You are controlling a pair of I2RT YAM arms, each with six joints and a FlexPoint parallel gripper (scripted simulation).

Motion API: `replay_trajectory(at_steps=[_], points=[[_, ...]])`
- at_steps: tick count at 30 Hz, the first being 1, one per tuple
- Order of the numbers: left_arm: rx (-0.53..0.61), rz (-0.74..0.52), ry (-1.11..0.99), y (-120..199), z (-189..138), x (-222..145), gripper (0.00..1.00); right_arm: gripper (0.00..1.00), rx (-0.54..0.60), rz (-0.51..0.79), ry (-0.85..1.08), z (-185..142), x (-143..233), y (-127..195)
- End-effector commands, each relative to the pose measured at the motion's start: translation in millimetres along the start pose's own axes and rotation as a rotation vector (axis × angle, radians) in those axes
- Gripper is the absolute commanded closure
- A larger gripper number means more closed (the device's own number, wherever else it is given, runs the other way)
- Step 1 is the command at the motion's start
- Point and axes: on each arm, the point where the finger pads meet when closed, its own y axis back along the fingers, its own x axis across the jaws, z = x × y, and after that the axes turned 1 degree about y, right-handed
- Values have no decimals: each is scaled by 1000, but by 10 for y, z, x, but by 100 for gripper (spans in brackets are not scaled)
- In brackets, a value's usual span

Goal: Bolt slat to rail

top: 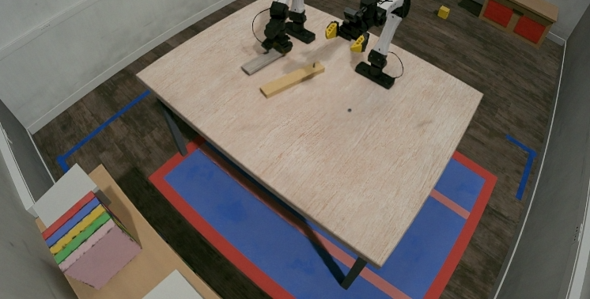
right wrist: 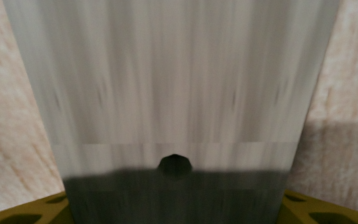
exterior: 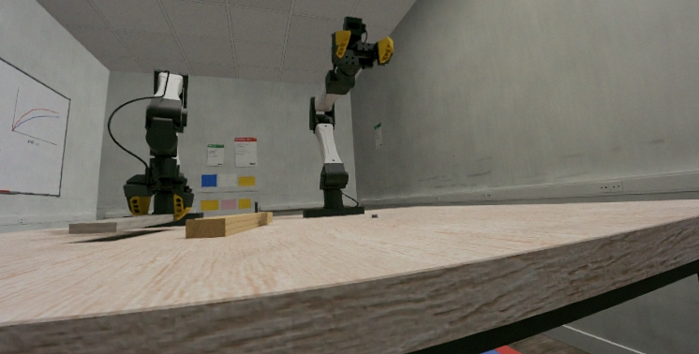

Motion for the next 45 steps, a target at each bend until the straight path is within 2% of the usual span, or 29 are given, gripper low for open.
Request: replay_trajectory(at_steps=[1, 45], points=[[-16, -7, -5, 22, 60, -15, 0, 33, -47, 16, -3, 115, 32, 172], [-16, -7, -5, 22, 60, -15, 0, 33, -47, 18, -3, 62, 13, 674]])
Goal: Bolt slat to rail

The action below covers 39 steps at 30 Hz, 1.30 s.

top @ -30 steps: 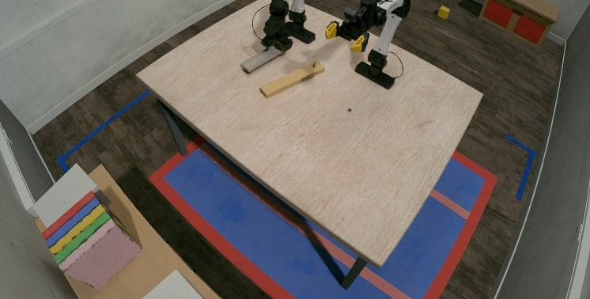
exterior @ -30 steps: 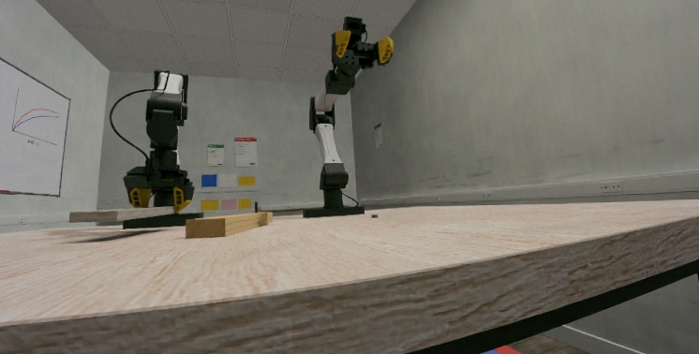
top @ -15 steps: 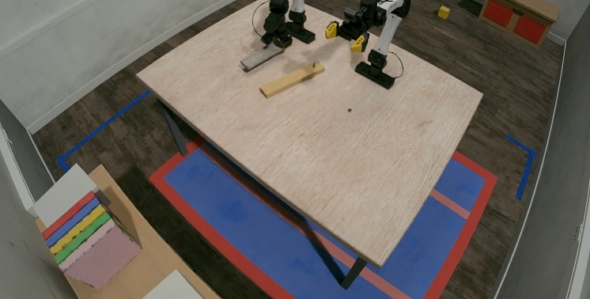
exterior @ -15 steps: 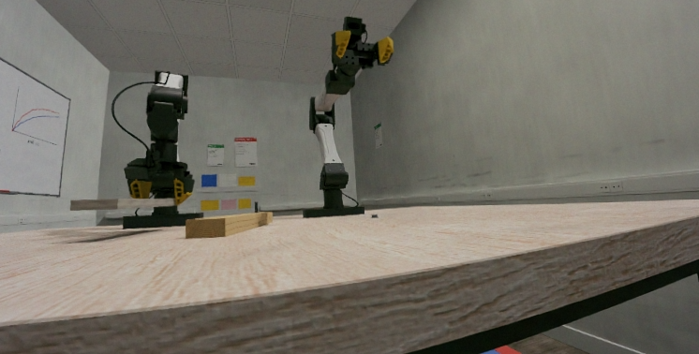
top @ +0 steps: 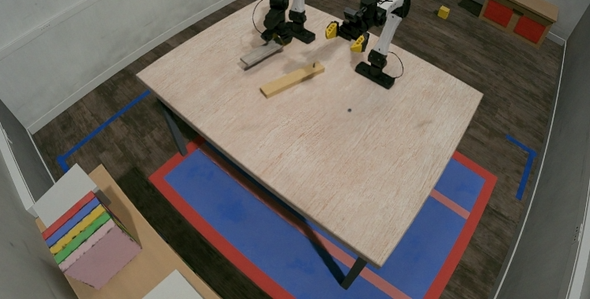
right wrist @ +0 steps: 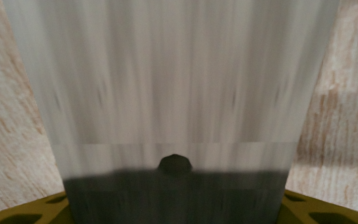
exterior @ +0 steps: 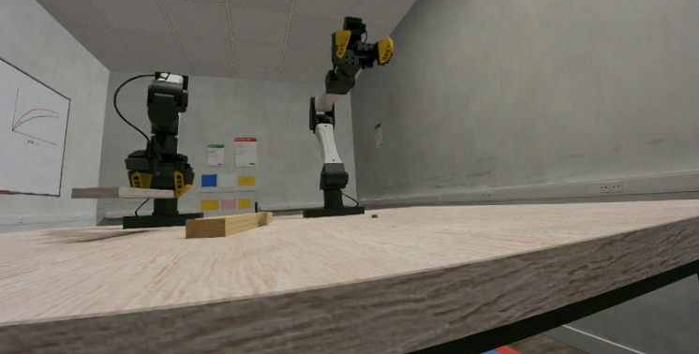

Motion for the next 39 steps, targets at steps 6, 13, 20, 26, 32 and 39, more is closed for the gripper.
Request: replay_trajectory(at_steps=[6, 13, 20, 26, 32, 39], points=[[-16, -7, -5, 22, 60, -15, 0, 33, -42, 17, -2, 61, 13, 219], [-16, -7, -5, 22, 60, -15, 0, 33, -50, 25, 1, 62, 14, 287], [-16, -7, -5, 22, 60, -15, 0, 33, -62, 29, 0, 92, 24, 289], [-16, -7, -5, 22, 60, -15, 0, 33, -41, 16, -2, 53, 10, 233], [-16, -7, -5, 22, 60, -15, 0, 33, -41, 16, -2, 53, 10, 233], [-16, -7, -5, 22, 60, -15, 0, 33, -50, 25, -15, 113, 183, 284]])
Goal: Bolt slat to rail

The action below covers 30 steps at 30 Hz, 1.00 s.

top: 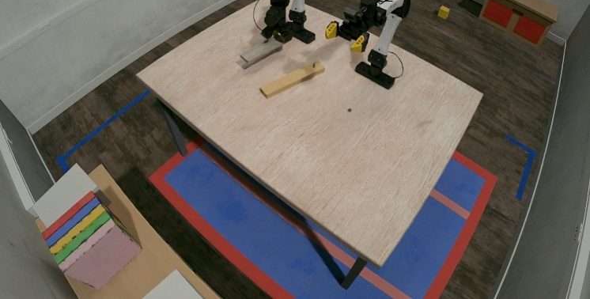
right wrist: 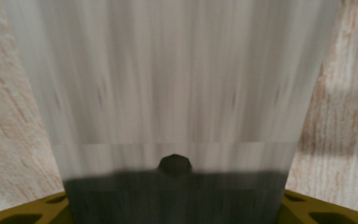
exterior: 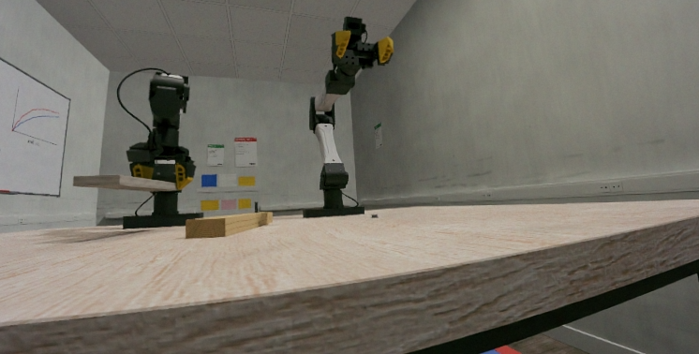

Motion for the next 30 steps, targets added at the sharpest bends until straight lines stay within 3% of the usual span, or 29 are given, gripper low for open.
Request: replay_trajectory(at_steps=[1, 30], points=[[-16, -7, -5, 22, 60, -15, 0, 33, -41, 24, -12, 129, 208, 115], [-16, -7, -5, 22, 60, -15, 0, 33, -37, 31, -84, -41, 1440, 164]])
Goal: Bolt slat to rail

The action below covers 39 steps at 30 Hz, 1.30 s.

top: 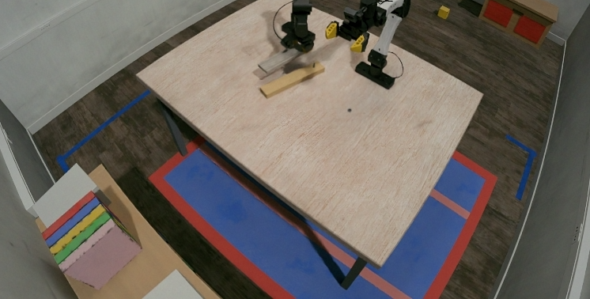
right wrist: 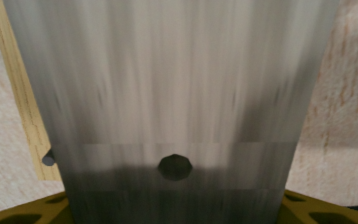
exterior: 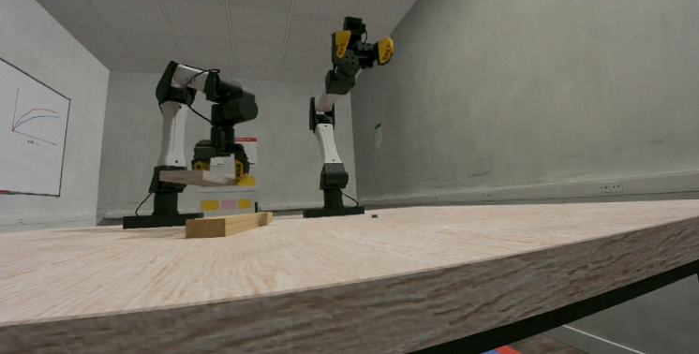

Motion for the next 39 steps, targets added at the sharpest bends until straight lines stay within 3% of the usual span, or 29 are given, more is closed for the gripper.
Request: replay_trajectory(at_steps=[1, 20, 39], points=[[-16, -7, -5, 22, 60, -15, 0, 33, -40, 32, -55, 60, 194, 88], [-16, -7, -5, 22, 60, -15, 0, 33, -35, 34, -96, -391, 890, 8], [-16, -7, -5, 22, 60, -15, 0, 33, -41, 51, -100, -378, 905, 46]])
